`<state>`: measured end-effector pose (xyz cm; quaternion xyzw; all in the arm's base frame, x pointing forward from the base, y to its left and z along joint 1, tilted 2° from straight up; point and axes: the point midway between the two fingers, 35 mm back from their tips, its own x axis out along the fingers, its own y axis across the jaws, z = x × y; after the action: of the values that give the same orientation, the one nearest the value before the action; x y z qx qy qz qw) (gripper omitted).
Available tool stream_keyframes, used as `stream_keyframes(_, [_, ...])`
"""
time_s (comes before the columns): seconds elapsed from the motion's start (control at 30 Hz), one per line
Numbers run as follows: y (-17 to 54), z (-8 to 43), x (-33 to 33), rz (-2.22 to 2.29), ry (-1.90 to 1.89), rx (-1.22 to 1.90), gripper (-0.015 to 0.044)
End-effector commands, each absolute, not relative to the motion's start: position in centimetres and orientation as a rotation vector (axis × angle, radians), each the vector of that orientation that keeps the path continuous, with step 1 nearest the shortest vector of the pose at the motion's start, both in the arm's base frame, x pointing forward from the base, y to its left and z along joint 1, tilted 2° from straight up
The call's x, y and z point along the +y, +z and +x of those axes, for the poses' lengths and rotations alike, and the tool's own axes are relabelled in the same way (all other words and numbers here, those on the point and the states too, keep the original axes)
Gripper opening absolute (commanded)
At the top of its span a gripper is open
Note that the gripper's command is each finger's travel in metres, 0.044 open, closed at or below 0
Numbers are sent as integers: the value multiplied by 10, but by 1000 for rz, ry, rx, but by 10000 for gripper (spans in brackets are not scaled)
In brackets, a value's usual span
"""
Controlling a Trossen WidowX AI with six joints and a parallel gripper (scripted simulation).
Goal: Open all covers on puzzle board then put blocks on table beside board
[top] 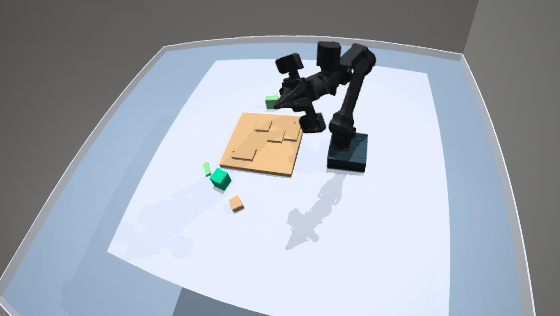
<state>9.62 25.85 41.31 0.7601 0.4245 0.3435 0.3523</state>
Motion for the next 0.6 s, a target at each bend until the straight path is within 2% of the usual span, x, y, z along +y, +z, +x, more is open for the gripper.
stream_keyframes(0.0, [401,113,264,1871,837,1020,0])
stream_keyframes(0.57, [349,182,267,1509,611,803,0])
